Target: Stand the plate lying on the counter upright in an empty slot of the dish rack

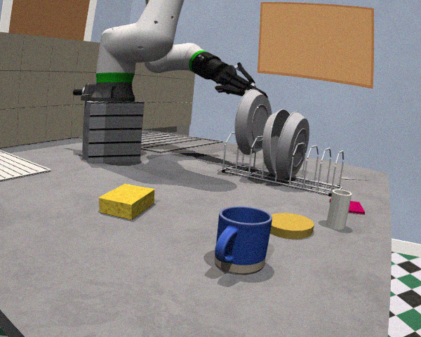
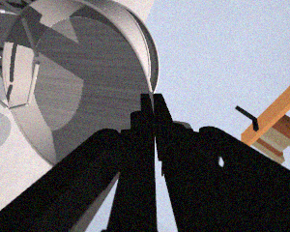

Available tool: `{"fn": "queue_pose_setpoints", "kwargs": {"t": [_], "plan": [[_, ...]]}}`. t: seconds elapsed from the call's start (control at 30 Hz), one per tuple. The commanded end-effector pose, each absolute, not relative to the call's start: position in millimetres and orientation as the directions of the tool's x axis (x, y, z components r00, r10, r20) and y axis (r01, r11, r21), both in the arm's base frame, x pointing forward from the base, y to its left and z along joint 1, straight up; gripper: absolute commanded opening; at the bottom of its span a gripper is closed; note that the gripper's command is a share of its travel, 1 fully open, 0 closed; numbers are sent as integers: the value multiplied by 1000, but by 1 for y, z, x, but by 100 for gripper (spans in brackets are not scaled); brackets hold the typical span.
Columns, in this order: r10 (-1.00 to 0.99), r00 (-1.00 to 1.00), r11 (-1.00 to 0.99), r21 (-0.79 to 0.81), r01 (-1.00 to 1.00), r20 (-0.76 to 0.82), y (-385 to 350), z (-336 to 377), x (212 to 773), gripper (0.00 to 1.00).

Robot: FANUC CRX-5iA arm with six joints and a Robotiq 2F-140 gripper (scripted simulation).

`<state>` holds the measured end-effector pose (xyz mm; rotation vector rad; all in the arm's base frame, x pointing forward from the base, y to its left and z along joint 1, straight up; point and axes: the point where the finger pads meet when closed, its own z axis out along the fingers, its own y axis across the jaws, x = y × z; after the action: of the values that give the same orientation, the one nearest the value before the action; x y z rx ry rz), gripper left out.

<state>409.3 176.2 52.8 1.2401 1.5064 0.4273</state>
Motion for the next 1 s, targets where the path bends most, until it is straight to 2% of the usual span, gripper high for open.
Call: {"fn": "queue_pose_setpoints", "kwargs": {"t": [0.0,0.97], "plan": [[857,132,390,794,466,-498,176,48,410,10],[857,132,390,794,467,-498,176,32,410,10]]}}
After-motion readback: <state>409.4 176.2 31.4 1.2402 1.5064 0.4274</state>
